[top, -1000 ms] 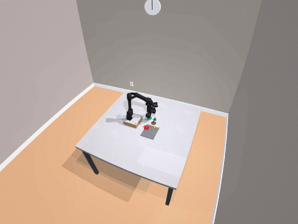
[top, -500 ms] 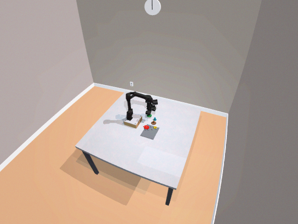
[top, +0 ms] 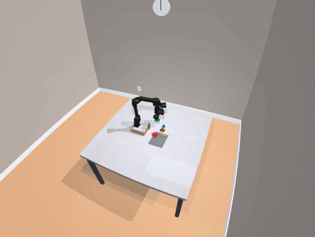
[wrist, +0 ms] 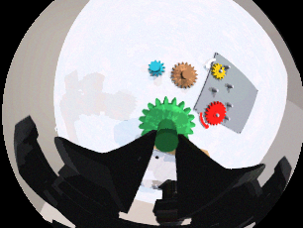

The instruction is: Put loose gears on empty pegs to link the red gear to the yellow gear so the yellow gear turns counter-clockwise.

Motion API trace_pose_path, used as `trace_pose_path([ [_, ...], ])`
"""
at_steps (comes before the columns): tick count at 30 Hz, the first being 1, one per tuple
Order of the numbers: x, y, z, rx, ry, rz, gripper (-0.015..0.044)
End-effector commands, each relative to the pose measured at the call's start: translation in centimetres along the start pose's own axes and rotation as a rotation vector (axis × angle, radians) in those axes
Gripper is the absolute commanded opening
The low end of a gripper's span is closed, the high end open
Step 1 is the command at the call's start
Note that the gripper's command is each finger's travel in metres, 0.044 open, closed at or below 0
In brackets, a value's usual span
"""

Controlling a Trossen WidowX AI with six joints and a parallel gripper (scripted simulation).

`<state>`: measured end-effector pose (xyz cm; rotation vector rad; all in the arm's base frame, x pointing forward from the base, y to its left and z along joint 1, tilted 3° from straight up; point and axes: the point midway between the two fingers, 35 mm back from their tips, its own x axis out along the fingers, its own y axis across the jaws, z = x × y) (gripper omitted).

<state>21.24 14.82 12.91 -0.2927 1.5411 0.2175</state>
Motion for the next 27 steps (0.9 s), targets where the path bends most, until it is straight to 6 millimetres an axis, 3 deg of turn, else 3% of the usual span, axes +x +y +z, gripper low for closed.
trace_pose_path([
  [1,-0.8,0.0,0.1,0.003,-0.017,0.001,0.0],
  [27,2.8,-4.4,3.2,0.003,-0.019,-0.001,0.0],
])
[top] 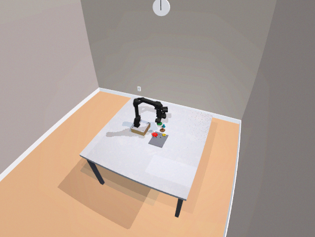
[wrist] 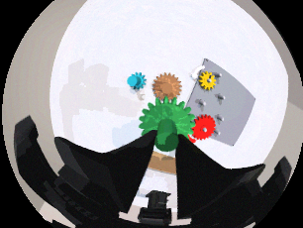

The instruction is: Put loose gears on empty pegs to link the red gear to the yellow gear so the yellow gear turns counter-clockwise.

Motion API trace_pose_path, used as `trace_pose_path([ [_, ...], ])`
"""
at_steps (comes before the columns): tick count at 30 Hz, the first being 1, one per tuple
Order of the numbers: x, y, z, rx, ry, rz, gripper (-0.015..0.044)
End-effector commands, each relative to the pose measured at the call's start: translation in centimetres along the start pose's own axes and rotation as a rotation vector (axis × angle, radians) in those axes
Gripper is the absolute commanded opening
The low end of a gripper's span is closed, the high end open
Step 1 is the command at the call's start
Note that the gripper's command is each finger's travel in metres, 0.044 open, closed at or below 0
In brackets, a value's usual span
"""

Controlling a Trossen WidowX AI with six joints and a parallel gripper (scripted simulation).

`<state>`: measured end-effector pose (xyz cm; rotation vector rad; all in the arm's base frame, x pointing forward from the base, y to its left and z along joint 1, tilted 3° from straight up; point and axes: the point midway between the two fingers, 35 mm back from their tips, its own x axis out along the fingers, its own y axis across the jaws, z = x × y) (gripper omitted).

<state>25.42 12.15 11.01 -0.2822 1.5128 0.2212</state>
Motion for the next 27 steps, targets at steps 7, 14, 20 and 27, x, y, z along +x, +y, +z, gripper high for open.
trace_pose_path([
  [7,1.8,-2.0,0.7,-0.001,0.01,-0.007,0.0],
  [14,2.8,-3.5,1.2,-0.001,0.01,-0.008,0.0],
  [20,3.7,-4.8,1.5,-0.001,0.009,-0.009,0.0],
  [27,4.8,-6.3,1.8,-0.001,0.009,-0.011,0.0],
])
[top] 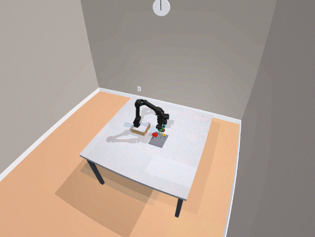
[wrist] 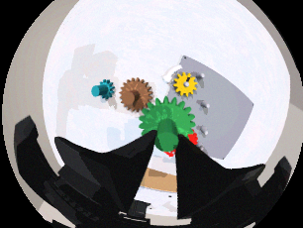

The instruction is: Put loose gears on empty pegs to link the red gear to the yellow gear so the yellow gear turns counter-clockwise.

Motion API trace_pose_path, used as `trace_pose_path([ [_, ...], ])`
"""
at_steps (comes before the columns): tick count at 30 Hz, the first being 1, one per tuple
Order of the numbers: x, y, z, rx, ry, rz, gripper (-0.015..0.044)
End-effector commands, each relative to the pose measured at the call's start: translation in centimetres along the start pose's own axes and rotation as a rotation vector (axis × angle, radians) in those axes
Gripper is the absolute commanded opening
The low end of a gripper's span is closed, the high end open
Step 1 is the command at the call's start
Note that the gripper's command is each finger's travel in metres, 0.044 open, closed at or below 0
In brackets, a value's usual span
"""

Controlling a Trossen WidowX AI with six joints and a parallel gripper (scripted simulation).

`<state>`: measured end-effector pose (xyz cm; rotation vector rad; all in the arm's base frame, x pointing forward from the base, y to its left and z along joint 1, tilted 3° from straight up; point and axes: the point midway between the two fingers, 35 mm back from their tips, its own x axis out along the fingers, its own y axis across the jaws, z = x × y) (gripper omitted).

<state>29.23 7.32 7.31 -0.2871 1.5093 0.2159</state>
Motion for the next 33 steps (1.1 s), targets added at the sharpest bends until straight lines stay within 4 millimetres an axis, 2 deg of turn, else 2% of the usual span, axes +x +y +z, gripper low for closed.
trace_pose_path([
  [1,0.9,-0.9,-0.1,-0.001,0.011,-0.004,0.0],
  [7,1.6,-1.9,0.0,-0.001,0.011,-0.006,0.0],
  [33,1.0,-1.9,0.0,-0.001,0.011,-0.006,0.0],
])
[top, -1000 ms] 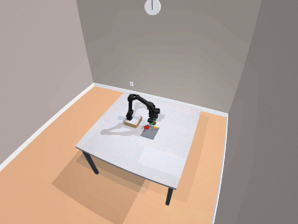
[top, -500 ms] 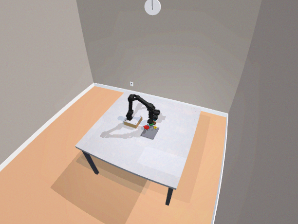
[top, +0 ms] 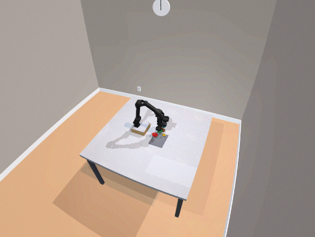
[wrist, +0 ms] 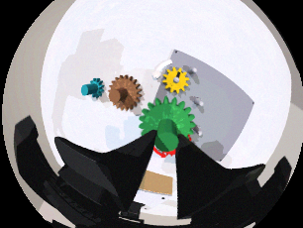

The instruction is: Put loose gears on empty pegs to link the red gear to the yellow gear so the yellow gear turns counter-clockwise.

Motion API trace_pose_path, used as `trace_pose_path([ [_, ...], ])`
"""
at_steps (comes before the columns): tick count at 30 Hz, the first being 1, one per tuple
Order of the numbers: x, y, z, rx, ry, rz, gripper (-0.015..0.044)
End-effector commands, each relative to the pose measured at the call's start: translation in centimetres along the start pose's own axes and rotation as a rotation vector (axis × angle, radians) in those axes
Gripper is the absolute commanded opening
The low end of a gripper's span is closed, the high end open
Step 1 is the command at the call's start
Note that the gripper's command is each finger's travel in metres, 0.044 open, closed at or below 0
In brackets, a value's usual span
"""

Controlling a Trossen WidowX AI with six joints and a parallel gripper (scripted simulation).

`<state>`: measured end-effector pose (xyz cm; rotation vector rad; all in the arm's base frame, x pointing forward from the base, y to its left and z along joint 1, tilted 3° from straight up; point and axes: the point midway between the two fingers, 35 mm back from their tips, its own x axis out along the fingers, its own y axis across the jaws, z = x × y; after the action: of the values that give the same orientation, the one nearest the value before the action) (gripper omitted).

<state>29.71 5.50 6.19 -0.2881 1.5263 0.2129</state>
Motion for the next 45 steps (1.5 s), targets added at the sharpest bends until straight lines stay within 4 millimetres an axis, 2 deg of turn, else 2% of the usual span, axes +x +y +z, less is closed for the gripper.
trace_pose_path([
  [1,-0.2,-0.1,0.1,-0.003,-0.006,-0.006,0.0],
  [23,-0.1,-0.1,0.2,-0.014,-0.006,-0.006,0.0],
  [35,1.5,-0.1,0.1,-0.135,-0.005,-0.006,0.0],
  [45,3.0,-0.2,0.2,-0.069,-0.005,-0.006,0.0],
])
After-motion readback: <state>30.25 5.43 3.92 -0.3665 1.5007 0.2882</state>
